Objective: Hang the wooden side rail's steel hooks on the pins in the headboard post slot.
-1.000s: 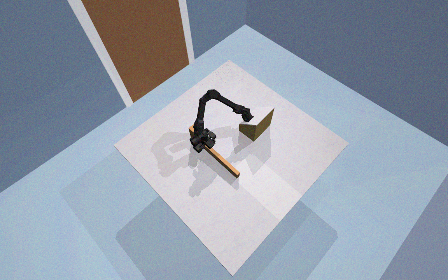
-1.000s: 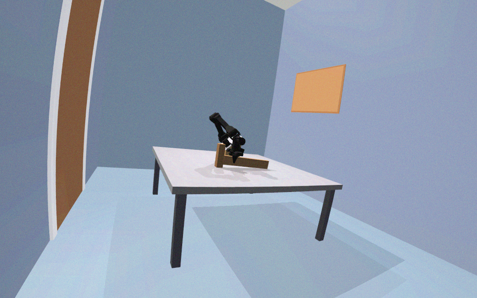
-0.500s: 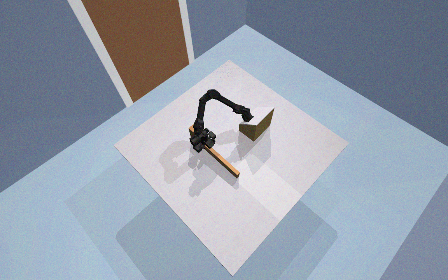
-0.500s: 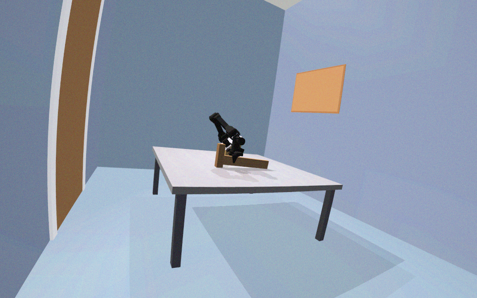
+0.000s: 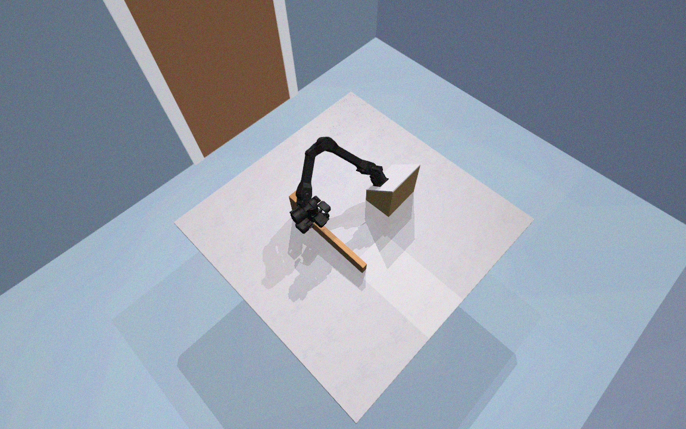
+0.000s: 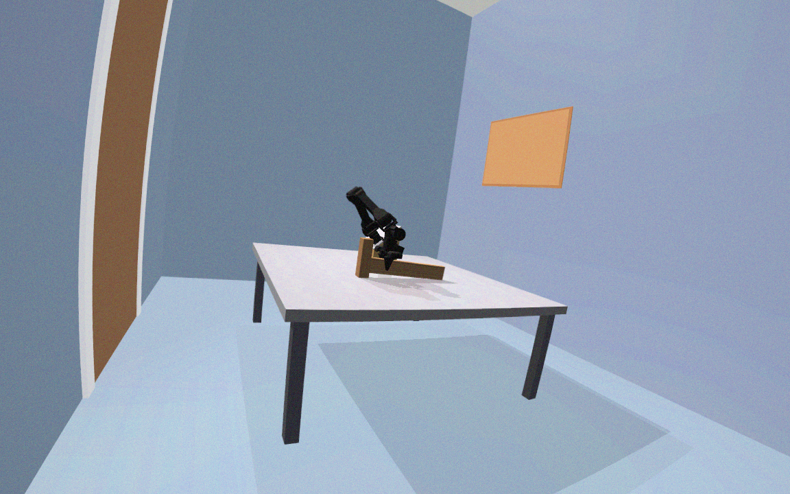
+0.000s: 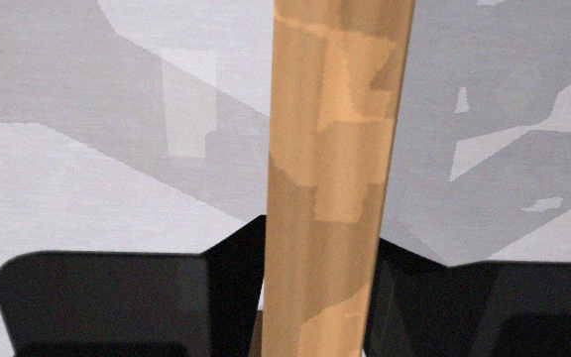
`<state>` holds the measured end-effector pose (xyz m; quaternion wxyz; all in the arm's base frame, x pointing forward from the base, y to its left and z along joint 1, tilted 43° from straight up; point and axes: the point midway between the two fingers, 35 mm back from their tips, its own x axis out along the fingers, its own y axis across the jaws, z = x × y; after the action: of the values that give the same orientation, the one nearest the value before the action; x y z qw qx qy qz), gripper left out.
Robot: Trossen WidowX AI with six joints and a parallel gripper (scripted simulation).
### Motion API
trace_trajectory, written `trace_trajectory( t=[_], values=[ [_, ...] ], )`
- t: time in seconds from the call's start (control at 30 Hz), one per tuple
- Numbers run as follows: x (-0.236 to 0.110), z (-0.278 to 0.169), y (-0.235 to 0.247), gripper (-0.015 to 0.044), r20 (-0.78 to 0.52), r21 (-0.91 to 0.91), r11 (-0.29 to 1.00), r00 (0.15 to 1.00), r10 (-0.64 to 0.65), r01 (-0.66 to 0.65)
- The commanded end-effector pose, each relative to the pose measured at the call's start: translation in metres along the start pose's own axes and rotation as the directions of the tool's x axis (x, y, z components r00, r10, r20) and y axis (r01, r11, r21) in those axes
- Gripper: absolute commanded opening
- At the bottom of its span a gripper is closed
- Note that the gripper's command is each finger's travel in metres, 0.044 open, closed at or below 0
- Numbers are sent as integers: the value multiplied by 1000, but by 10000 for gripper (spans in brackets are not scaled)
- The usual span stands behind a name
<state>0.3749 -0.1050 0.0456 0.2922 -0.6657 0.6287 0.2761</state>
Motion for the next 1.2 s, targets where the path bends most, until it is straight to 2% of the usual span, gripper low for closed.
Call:
trace_trajectory(
  t=[0.0, 1.17],
  values=[
    [-3, 0, -2, 0, 0, -1, 1000, 1000, -11, 11],
    [3, 0, -2, 0, 0, -1, 1000, 1000, -11, 11]
  ],
)
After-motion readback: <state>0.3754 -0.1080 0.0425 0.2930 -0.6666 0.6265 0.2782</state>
